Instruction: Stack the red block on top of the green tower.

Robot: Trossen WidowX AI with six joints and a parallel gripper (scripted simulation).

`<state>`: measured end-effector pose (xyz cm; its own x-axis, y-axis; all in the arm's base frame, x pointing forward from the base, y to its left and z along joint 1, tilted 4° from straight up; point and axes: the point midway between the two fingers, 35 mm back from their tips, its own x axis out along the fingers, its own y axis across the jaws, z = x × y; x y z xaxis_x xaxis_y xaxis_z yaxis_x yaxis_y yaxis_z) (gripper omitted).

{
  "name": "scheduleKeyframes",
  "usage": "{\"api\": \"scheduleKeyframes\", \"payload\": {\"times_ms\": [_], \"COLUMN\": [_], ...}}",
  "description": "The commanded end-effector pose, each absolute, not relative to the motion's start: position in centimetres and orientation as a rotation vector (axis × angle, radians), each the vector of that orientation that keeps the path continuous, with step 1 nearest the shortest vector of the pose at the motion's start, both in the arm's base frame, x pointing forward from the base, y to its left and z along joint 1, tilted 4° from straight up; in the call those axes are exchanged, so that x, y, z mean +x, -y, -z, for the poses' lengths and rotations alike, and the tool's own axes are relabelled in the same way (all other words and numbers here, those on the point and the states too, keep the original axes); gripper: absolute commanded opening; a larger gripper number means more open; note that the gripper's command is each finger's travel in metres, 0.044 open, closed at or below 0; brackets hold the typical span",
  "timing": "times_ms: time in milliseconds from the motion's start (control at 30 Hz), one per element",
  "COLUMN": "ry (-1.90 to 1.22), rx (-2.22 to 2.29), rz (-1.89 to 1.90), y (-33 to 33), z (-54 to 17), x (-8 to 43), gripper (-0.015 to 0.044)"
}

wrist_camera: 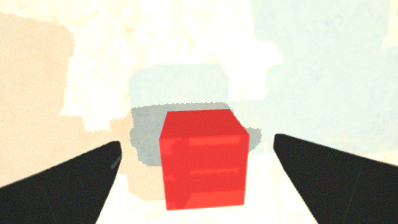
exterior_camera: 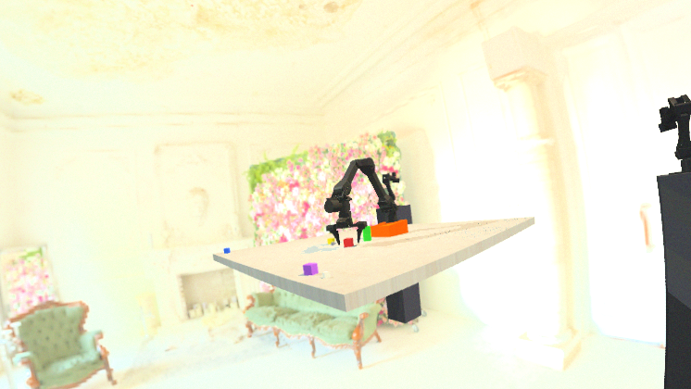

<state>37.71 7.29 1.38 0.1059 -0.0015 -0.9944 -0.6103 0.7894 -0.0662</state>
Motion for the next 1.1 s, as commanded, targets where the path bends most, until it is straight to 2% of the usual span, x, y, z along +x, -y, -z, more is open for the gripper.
{"api": "scheduleKeyframes", "payload": {"times_ms": [0, 100, 467, 667, 800, 1067], "ry": [-1.408, -1.408, -1.408, -1.408, -1.408, -1.407], "rx": [-0.545, -0.545, -0.545, -0.545, -0.545, -0.545], "rz": [-0.483, -0.483, -0.483, -0.483, -0.483, -0.483], "y": [-7.2, -7.2, -7.2, -7.2, -7.3, -7.3], "z": [-1.3, -1.4, -1.4, -1.4, -2.5, -6.8], "x": [37.7, 37.7, 37.7, 37.7, 37.6, 37.2], "gripper": [0.0440, 0.0440, 0.0151, 0.0111, 0.0006, 0.0000]}}
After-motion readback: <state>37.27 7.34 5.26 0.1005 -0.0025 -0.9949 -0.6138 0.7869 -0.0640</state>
